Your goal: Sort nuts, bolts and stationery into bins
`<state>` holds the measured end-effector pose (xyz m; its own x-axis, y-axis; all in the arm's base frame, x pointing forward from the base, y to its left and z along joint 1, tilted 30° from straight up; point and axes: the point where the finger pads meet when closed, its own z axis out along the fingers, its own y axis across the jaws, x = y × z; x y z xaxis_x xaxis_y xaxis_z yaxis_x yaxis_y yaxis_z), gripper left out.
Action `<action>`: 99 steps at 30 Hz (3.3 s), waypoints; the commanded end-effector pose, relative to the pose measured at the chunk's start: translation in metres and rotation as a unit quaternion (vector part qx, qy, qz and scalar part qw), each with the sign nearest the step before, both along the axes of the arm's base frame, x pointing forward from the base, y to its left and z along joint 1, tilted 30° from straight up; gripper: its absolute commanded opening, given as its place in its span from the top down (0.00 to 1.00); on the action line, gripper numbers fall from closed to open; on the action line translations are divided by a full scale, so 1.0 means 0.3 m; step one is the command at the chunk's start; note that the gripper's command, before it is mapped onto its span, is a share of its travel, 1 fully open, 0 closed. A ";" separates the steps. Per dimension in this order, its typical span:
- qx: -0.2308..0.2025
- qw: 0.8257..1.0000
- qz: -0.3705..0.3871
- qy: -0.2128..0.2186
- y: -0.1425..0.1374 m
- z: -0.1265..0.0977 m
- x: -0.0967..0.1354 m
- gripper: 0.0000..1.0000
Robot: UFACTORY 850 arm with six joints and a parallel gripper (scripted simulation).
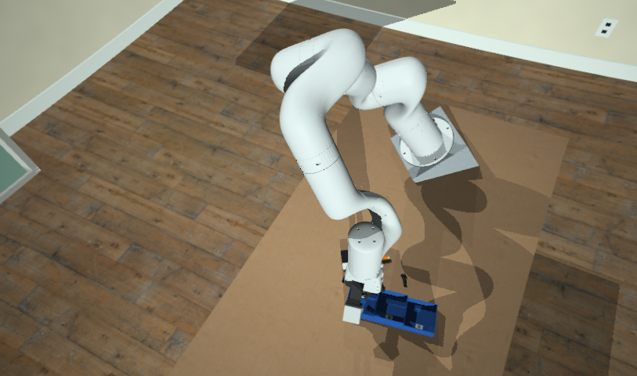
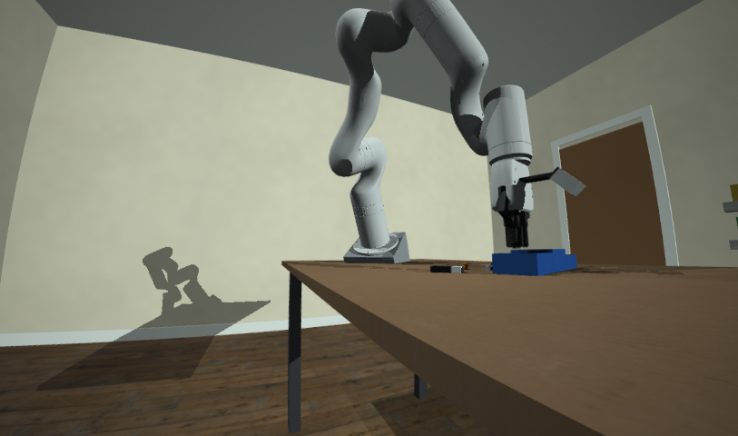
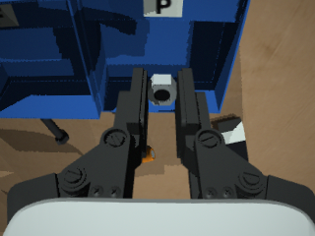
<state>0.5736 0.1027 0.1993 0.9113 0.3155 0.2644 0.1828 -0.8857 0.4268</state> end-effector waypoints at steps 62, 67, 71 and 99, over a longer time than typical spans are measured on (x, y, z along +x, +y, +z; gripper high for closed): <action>0.000 1.000 0.000 -0.001 -0.022 -0.058 0.028 0.67; 0.000 1.000 0.000 -0.001 -0.014 -0.038 0.020 0.67; 0.000 1.000 0.000 -0.001 -0.008 -0.023 0.013 0.67; -0.034 0.996 0.080 0.030 0.085 -0.012 -0.125 0.71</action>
